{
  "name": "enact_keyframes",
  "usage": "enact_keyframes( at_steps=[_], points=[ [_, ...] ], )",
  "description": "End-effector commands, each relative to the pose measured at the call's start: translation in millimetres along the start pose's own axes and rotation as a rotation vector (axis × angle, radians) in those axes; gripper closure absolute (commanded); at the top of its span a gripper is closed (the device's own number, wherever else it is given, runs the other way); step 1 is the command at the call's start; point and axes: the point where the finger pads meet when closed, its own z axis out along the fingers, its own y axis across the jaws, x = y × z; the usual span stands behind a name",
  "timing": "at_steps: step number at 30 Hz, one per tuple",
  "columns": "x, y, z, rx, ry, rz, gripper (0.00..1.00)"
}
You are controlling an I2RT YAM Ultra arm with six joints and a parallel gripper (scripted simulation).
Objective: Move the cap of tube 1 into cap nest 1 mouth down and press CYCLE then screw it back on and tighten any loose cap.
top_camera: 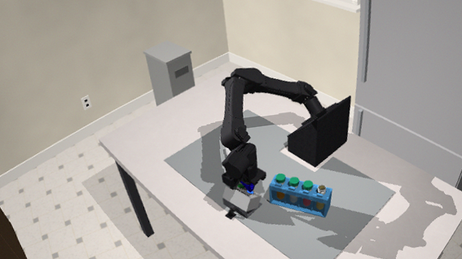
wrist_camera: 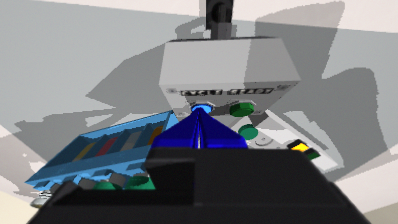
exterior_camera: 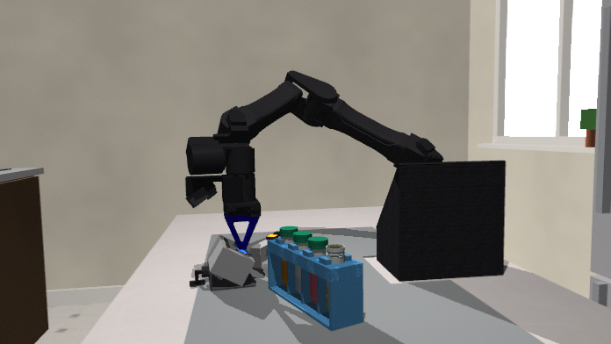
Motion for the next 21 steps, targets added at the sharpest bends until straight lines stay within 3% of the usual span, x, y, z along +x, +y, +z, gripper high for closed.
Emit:
enact_keyframes(
  at_steps=[1, 10, 21],
  points=[
    [-1.4, 0.6, -3.0, 0.000, -0.008, -0.001, 1.00],
    [-1.3, 0.6, -6.0, 0.000, -0.008, -0.001, 1.00],
    [-1.1, 0.7, -39.0, -0.001, -0.008, -0.001, 1.00]
  ],
)
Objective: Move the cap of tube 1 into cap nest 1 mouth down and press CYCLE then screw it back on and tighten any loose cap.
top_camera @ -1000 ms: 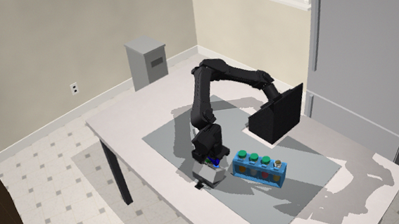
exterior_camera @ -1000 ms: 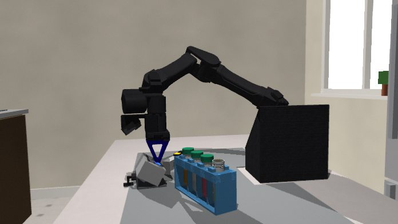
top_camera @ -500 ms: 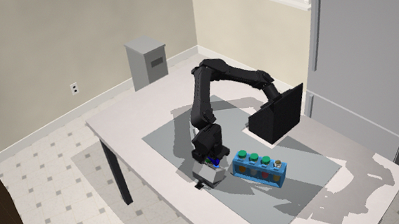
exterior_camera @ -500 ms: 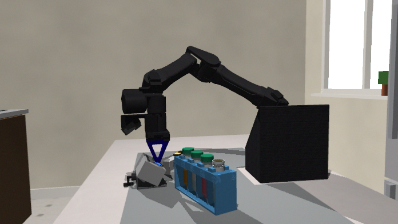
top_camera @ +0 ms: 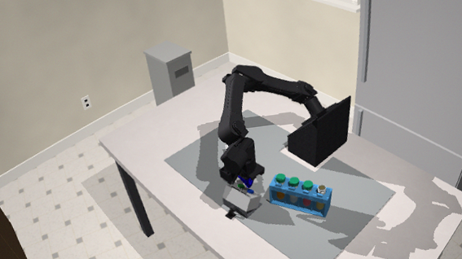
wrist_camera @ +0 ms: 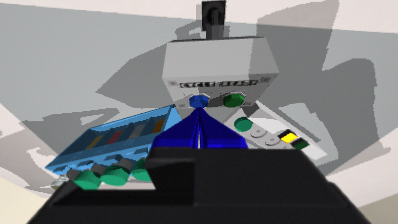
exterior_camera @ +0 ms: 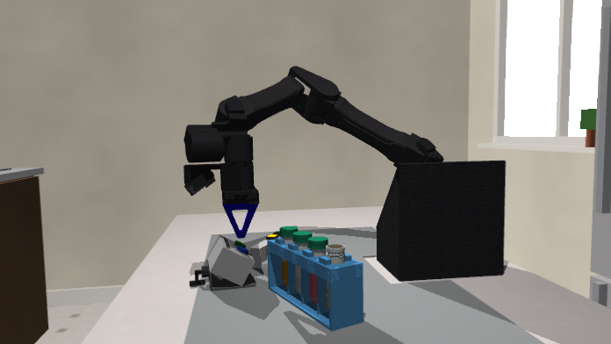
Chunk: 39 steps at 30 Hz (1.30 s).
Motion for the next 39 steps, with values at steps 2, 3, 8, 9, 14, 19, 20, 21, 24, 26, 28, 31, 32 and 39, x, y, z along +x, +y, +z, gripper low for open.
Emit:
enact_keyframes(
  at_steps=[2, 3, 8, 9, 14, 19, 20, 21, 24, 26, 28, 31, 32, 39],
  points=[
    [1.0, 4.4, -16.8, 0.003, -0.011, -0.012, 1.00],
    [1.0, 4.3, -16.7, 0.003, -0.011, -0.012, 1.00],
    [1.0, 4.4, -16.8, 0.003, -0.011, -0.012, 1.00],
    [0.9, 4.4, -16.8, 0.003, -0.011, -0.012, 1.00],
    [13.3, -26.5, -13.1, 0.002, -0.012, 0.321, 0.00],
    [22.6, -49.6, -10.3, 0.001, -0.012, 0.571, 0.00],
    [25.7, -57.3, -9.4, 0.001, -0.012, 0.580, 0.00],
    [28.8, -65.1, -8.5, 0.001, -0.011, 0.580, 0.00],
    [31.9, -72.8, -7.6, 0.001, -0.011, 0.580, 0.00],
    [38.1, -88.2, -5.8, 0.002, -0.011, 0.580, 0.00],
    [44.4, -103.7, -4.0, 0.002, -0.011, 0.580, 0.00],
    [53.7, -126.8, -1.3, 0.002, -0.011, 0.580, 0.00],
    [56.8, -134.6, -0.4, 0.003, -0.011, 0.580, 0.00],
    [75.5, -181.0, 4.9, 0.003, -0.011, 0.580, 0.00]
  ],
)
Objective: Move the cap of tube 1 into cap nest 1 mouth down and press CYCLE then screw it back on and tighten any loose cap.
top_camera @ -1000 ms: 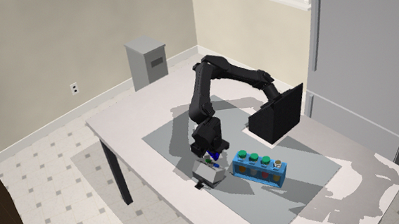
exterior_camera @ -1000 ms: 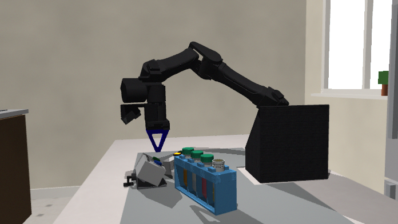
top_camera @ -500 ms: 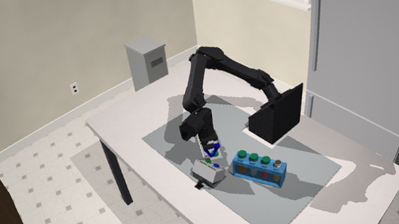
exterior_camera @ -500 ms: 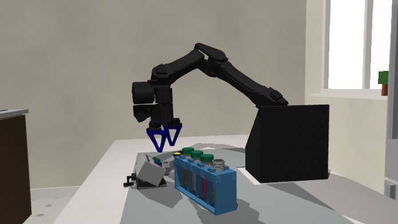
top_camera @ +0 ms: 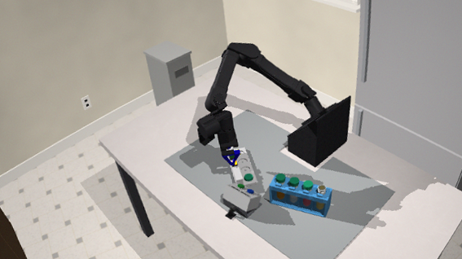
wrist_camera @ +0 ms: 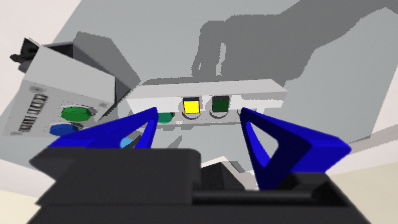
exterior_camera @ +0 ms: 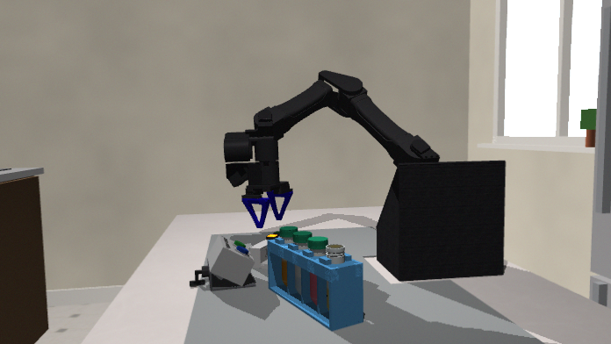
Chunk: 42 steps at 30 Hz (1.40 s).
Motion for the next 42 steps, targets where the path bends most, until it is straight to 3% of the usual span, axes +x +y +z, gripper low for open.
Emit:
enact_keyframes(
  at_steps=[1, 42],
  points=[
    [-5.5, 1.4, -6.0, -0.014, -0.027, -0.052, 0.00],
    [-7.1, -5.1, -5.2, -0.014, -0.027, -0.052, 0.00]
  ],
)
